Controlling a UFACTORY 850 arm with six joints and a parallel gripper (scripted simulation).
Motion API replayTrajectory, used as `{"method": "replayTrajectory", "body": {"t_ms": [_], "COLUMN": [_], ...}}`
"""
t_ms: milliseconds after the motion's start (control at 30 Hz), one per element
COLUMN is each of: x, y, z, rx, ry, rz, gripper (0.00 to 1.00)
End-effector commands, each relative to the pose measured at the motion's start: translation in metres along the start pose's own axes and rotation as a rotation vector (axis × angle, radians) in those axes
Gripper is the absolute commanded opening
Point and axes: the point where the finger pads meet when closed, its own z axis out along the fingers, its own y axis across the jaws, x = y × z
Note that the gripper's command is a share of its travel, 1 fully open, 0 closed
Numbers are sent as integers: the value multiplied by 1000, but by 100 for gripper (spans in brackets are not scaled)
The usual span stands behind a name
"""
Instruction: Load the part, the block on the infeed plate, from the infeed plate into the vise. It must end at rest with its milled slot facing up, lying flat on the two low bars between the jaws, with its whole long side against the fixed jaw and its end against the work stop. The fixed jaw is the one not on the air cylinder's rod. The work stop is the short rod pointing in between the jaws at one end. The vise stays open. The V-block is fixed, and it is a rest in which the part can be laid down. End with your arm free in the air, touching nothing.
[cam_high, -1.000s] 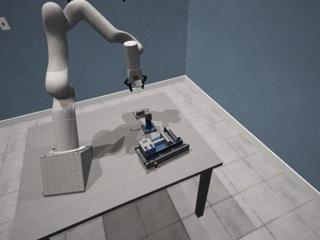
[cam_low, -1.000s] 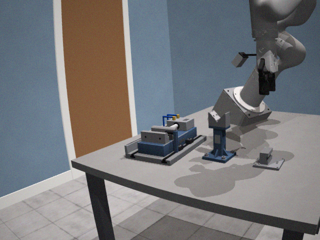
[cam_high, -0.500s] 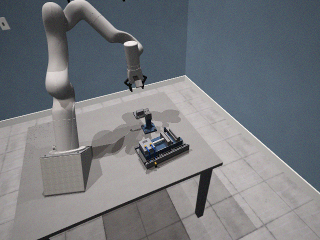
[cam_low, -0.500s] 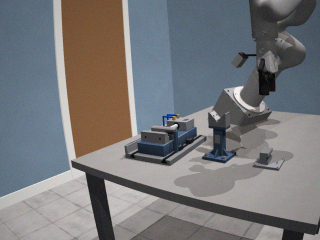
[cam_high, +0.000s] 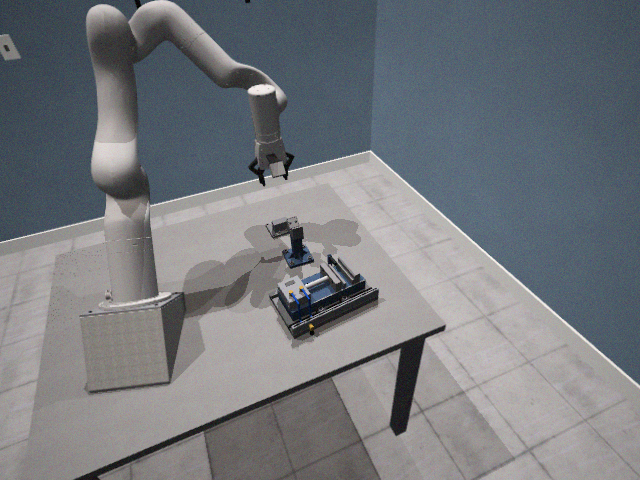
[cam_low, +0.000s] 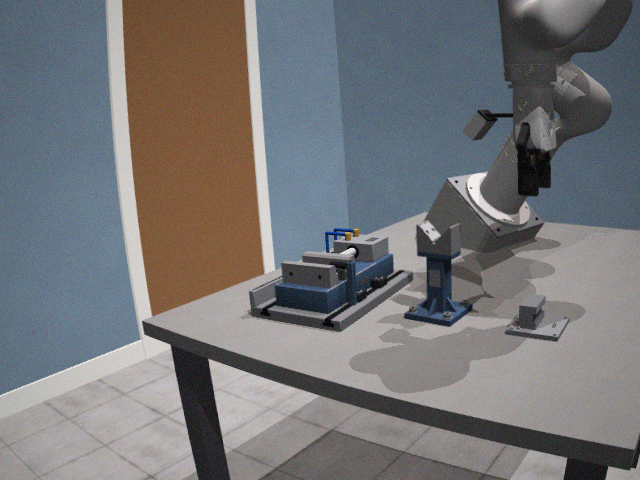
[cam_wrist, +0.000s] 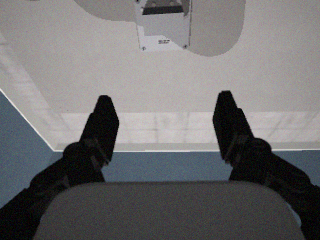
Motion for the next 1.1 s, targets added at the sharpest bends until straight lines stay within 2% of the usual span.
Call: {"method": "replayTrajectory", "body": {"t_ms": [0,433,933,1067], "x": [0,0,0,0], "y": [-1,-1,-1,-1], "z": [3,21,54,59], "rx": [1,1,1,1], "ry": [0,0,0,0], "rz": [-1,-1,-1,-1], "gripper": [89,89,89,89]}}
